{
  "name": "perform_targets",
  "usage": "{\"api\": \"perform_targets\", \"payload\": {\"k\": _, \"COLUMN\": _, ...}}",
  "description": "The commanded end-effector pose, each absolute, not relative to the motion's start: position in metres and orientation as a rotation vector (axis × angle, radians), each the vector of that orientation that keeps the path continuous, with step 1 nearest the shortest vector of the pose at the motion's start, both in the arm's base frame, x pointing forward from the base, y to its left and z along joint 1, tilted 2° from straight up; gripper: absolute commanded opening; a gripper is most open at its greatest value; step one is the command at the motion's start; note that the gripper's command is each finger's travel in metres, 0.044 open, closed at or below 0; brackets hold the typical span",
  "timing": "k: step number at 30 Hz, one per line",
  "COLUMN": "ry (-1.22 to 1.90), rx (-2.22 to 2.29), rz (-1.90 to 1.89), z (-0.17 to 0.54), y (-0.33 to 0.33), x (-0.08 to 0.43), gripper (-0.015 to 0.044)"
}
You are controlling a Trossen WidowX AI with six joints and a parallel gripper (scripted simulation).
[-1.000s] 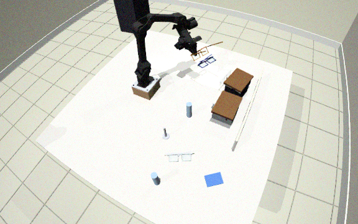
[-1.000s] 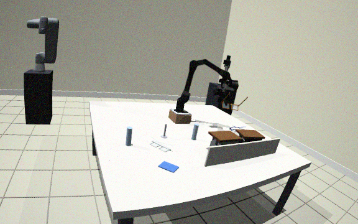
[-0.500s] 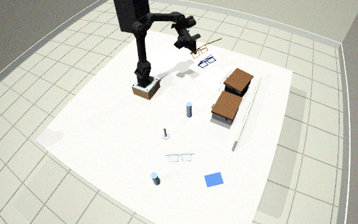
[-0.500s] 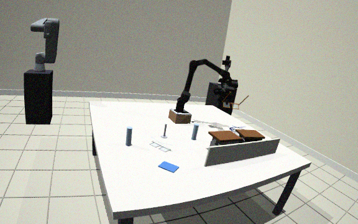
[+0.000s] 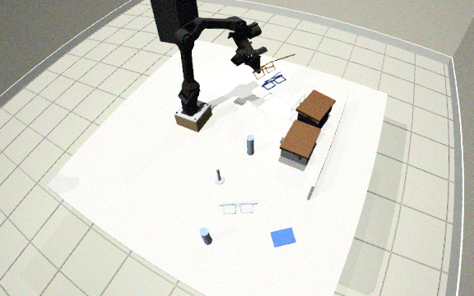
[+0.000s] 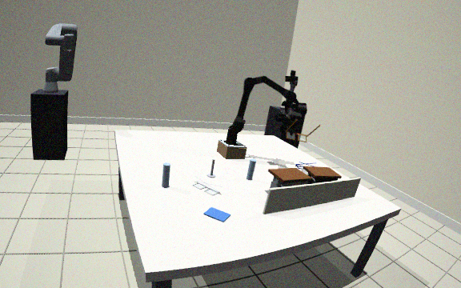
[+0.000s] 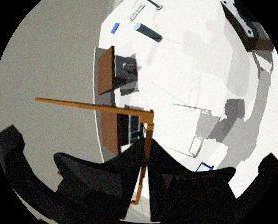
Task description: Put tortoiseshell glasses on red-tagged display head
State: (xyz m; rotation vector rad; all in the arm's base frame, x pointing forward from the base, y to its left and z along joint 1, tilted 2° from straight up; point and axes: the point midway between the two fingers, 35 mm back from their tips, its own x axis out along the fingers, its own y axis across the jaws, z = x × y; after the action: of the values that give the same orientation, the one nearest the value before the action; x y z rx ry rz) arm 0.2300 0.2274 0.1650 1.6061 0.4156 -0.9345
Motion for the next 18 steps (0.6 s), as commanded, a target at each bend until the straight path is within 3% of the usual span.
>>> {"api": "perform_targets", "payload": {"k": 1, "ry": 0.435, "rx": 1.563, "rz": -0.979, "z": 0.159, "y": 0.215, "x": 0.238, "gripper": 0.0000}}
{"api": "perform_targets", "payload": {"k": 18, "ry": 0.602, "rx": 1.357, "rz": -1.171, "z": 0.131, "y": 0.149, "x": 0.268, "gripper": 0.0000}}
